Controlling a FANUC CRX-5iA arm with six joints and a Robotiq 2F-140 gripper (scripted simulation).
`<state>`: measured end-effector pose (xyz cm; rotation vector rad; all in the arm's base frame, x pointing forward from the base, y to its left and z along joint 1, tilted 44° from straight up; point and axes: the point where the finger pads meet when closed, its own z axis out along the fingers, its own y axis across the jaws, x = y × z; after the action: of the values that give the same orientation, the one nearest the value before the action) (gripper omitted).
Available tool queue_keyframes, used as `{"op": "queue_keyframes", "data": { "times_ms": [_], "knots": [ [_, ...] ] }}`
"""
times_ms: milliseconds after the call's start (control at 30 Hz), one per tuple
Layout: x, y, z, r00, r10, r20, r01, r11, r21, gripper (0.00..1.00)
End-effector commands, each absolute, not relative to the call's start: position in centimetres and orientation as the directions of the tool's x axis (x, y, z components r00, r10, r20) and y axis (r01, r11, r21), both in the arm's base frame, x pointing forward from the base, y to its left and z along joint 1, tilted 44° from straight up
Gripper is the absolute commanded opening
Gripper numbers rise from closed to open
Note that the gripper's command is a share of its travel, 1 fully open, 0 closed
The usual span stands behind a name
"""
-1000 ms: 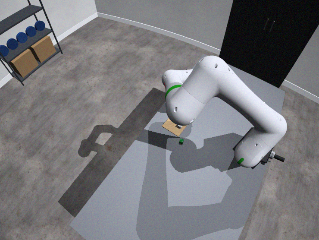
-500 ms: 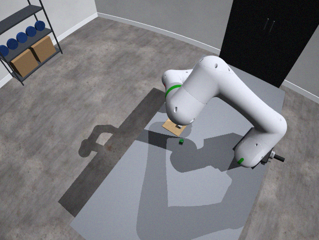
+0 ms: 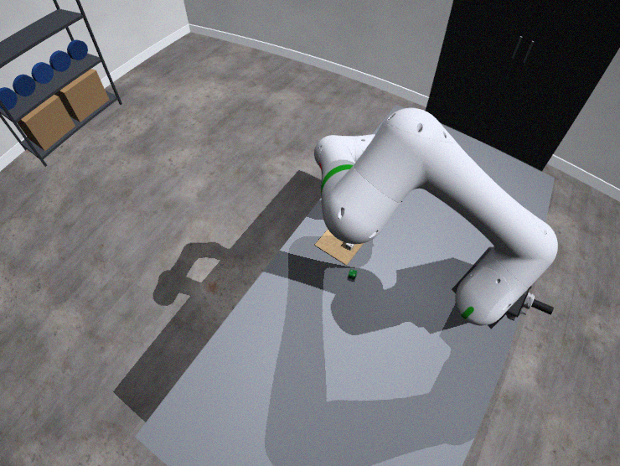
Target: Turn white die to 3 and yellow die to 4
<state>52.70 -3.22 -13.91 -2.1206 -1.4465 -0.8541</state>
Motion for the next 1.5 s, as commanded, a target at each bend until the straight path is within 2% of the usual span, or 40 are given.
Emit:
{"op": "queue_keyframes", "data": {
  "times_ms": [0,67,100,1467],
  "knots": [
    [52.7,-3.2,-13.9,0.265,0.666,0.697,0.932,-0.362,-0.009,0.25],
    [52.7,-3.2,-13.9,0.265,0.666,0.697,0.932,-0.362,-0.009,0.25],
    [52.7,-3.2,-13.9,0.265,0.666,0.697,0.932,-0.362,-0.009,0.13],
    [52.2,-4.5,-12.5,0.265,0.666,0.697,0.932,-0.362,-0.009,0.13]
  ]
}}
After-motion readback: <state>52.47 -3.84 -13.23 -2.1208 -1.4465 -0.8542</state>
